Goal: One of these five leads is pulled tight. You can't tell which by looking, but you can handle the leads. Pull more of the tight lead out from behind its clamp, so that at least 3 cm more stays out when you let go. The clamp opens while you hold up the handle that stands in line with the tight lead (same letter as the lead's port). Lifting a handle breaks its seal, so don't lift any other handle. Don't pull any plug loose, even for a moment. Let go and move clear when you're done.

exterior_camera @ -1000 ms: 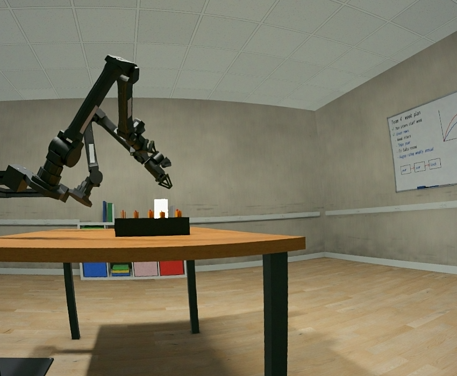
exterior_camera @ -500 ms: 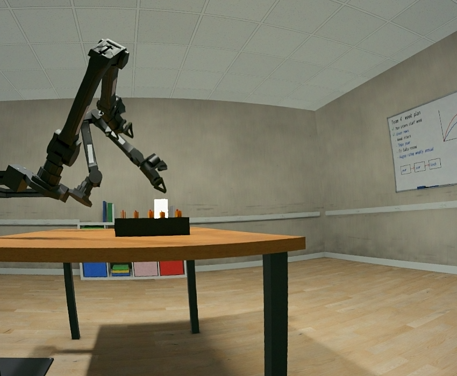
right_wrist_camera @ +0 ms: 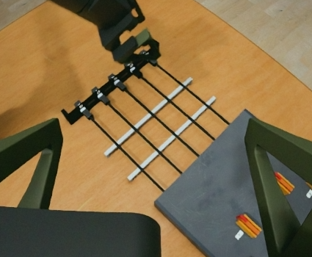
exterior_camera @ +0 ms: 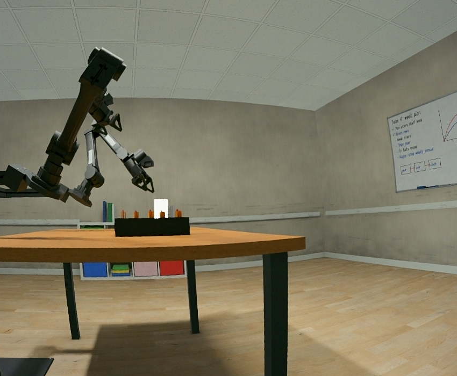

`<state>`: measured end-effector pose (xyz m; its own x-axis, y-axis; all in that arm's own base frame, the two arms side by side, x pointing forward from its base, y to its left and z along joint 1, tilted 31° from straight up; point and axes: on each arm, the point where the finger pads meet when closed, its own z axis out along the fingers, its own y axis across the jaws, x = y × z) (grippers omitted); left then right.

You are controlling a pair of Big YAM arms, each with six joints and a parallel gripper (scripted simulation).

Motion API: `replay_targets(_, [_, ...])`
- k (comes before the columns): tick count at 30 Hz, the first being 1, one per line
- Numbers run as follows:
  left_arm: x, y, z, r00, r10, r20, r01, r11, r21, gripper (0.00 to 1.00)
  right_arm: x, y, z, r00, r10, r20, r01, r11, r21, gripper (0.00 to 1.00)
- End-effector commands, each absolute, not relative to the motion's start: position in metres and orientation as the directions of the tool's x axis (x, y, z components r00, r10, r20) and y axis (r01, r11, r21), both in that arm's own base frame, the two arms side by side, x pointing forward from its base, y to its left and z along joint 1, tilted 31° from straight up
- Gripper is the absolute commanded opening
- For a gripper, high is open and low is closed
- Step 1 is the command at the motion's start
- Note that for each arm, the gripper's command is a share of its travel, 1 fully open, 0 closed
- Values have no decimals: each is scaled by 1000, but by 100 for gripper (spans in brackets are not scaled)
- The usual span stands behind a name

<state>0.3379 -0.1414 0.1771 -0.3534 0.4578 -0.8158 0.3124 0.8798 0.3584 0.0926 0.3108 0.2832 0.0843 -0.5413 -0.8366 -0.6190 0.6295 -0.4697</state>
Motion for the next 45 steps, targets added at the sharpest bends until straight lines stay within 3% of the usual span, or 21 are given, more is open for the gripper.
replay_targets(1, [340,-162,167,-361,445,-819,310,886,345,100,89,299,269,76,-560,-825,-616,624,-480,100])
replay_targets(10, [324,-219,141,-345,512,-787,378,843,382,100,91,299,279,80,-555,-828,-605,633,-483,100])
replay_targets(23, [325,-221,141,-338,524,-782,379,836,397,100,92,300,279,78,-553,-830,-604,636,-480,100])
replay_targets(29, [342,-208,128,-333,693,-639,444,713,542,32,104,302,259,84,-591,-803,-586,622,-519,100])
replay_targets(37, [405,-198,120,-284,887,-365,581,462,670,32,147,311,231,52,-592,-804,-568,645,-512,100])
replay_targets(45, [460,-190,99,-215,974,-68,723,206,659,32,197,307,205,37,-572,-820,-543,677,-497,100])
